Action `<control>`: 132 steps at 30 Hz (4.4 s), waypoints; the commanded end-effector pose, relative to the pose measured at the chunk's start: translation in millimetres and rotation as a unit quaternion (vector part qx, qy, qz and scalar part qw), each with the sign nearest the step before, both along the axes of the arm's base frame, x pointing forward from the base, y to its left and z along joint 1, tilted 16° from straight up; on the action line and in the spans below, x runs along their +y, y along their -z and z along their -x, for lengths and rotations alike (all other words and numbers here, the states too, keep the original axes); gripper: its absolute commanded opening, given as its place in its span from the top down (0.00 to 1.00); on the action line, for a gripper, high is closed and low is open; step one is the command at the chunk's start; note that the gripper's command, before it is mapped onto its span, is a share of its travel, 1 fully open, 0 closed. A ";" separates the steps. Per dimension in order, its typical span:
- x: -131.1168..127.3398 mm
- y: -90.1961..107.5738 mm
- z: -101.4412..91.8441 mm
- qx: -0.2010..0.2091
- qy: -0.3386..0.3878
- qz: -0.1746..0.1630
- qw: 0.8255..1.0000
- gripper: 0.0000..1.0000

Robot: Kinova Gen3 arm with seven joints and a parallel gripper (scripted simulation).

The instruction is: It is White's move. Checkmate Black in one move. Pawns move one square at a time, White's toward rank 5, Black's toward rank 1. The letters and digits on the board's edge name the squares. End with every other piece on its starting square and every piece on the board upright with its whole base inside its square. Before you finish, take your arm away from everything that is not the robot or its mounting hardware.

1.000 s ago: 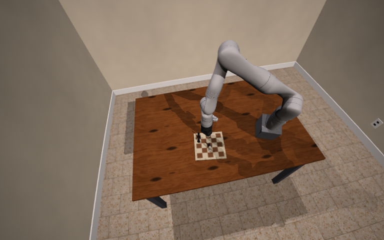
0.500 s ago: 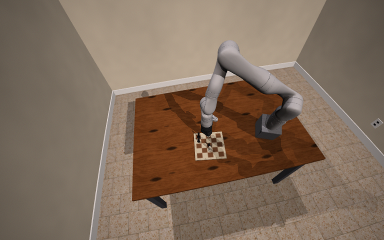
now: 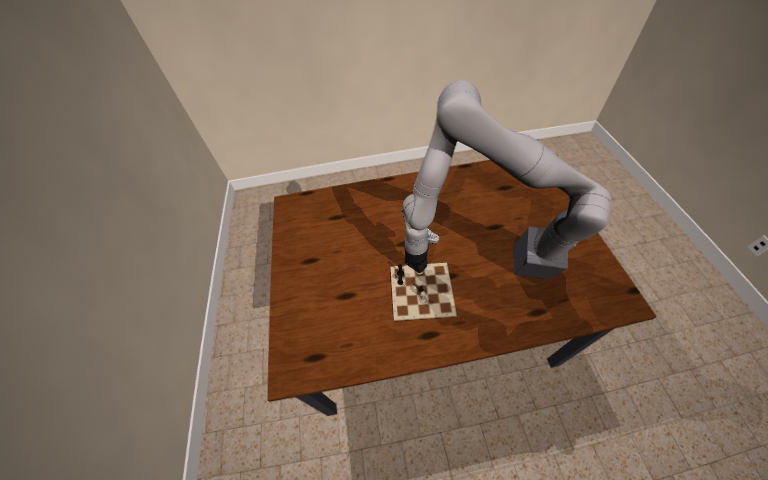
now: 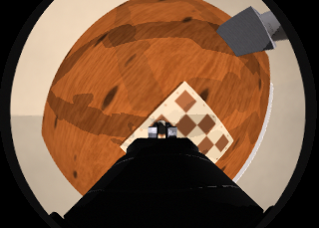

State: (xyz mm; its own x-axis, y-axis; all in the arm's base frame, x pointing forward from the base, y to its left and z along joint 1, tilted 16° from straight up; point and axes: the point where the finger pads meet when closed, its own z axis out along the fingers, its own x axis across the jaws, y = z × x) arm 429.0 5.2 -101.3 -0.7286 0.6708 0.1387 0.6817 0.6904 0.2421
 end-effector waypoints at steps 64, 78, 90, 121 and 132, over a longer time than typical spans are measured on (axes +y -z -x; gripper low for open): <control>-1.8 -6.1 -0.2 -0.001 0.000 0.000 1.000 0.21; -17.4 -61.4 3.7 -0.001 0.000 0.000 1.000 0.21; -24.5 -86.7 5.5 -0.001 0.000 0.000 1.000 0.21; -26.2 -92.5 5.9 -0.001 0.000 0.000 1.000 0.00; -36.6 -129.7 8.6 -0.001 0.000 0.000 1.000 0.00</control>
